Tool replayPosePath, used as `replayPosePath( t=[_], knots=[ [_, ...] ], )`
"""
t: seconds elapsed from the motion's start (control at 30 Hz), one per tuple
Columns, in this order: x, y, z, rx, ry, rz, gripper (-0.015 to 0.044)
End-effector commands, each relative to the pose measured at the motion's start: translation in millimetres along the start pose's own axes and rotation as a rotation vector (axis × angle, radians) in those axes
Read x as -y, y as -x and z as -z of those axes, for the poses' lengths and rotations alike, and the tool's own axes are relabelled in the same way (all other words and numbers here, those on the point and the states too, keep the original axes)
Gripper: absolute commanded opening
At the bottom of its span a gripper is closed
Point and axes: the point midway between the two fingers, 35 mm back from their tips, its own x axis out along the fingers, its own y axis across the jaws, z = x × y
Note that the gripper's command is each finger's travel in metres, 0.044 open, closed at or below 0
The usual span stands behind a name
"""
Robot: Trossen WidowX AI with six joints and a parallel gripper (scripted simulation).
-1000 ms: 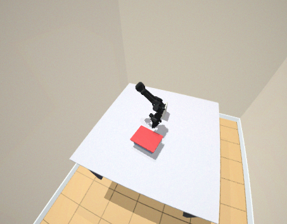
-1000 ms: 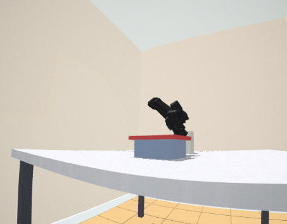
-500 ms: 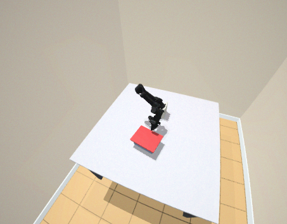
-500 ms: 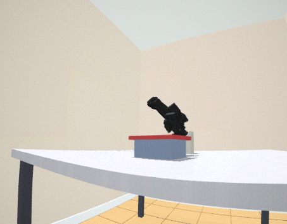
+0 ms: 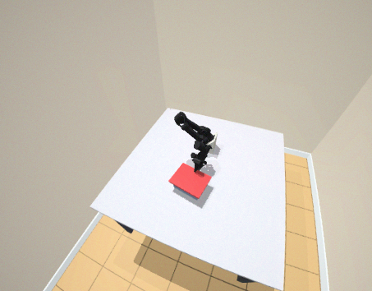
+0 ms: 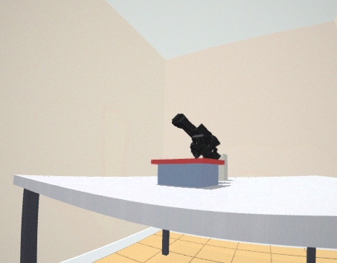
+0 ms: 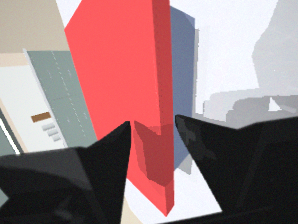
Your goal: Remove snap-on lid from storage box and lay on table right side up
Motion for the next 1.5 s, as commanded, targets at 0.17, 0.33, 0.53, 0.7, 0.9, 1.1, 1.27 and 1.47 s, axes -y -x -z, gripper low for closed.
replayPosePath(
  t=[0.17,0.33,0.53,0.7,0.9,1.1,1.27,1.47],
  knots=[
    [0.5,-1.4,0.8,-0.003,0.007,-0.001,0.0155],
    [0.5,-1.4,0.8,-0.003,0.007,-0.001,0.0122],
    [0.5,-1.4,0.8,-0.003,0.007,-0.001,0.0],
    [0.5,-0.5,0.5,0.0,0.004,0.001,0.0],
    [-0.5,0.3,0.5,0.0,0.004,0.001,0.0],
    [-1.4,1.1,0.5,0.0,0.004,0.001,0.0],
    [-2.1,1.8,0.4,0.0,0.004,0.001,0.0],
    [-2.5,3.2,0.4,0.0,0.004,0.001,0.0]
  ],
)
